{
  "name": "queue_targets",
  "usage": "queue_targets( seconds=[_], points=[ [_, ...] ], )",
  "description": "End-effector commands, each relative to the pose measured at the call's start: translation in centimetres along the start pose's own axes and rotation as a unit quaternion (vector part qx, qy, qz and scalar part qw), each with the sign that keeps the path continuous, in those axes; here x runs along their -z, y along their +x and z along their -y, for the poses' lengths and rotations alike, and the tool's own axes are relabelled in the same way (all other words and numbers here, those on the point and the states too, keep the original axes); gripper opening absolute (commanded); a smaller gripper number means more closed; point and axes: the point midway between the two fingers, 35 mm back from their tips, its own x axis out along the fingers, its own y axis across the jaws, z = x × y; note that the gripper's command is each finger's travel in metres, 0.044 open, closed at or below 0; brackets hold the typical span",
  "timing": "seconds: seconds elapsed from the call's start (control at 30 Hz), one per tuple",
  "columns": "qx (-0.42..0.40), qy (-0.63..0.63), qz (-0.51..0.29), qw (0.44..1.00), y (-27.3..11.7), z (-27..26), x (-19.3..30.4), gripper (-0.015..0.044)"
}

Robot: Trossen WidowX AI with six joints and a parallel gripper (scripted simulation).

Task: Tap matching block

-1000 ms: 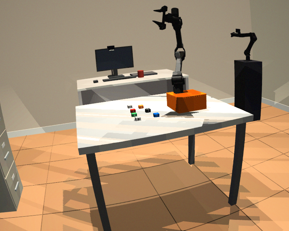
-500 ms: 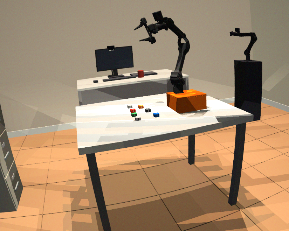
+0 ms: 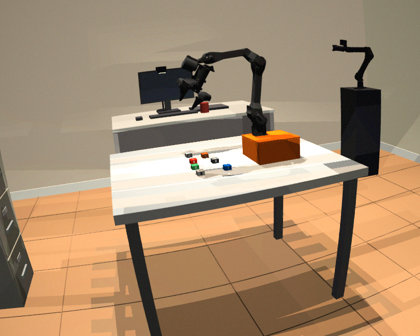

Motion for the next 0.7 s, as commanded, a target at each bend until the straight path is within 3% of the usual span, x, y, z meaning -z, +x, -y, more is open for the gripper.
queue_targets(
  seconds=[0.0, 0.23, 0.67],
  points=[
    [-0.077, 0.115, -0.077, 0.987, 5.4, -1.6, 4.7, 0.0400],
    [-0.183, 0.308, -0.193, 0.914, 11.2, -5.8, 12.4, 0.0400],
    [-0.184, 0.309, -0.194, 0.913, 11.2, -5.8, 12.4, 0.0400]
  ],
)
